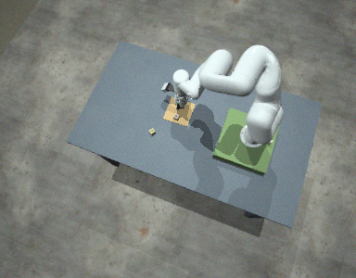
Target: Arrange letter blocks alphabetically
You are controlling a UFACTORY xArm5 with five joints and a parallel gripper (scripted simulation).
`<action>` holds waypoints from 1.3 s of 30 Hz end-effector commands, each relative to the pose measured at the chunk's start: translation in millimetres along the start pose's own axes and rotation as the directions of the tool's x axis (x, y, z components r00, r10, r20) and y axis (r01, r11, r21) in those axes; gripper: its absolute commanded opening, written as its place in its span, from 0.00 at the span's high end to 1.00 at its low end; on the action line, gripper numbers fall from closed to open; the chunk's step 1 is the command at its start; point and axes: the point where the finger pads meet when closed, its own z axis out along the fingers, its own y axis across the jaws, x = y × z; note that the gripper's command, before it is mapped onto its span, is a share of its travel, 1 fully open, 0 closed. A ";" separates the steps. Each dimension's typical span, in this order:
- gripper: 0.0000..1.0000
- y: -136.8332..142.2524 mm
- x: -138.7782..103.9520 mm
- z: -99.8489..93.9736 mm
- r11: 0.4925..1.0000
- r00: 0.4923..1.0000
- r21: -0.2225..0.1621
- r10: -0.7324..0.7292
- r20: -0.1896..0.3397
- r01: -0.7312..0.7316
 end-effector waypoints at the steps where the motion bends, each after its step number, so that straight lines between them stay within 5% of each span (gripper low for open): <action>1: 0.79 0.1 1.3 -1.0 1.000 1.000 0.000 0.000 -0.003 0.000; 20: 0.79 0.1 1.3 -1.0 1.000 1.000 0.000 0.000 -0.003 0.000; 39: 0.58 0.1 1.3 -1.0 1.000 1.000 0.000 0.000 -0.003 0.000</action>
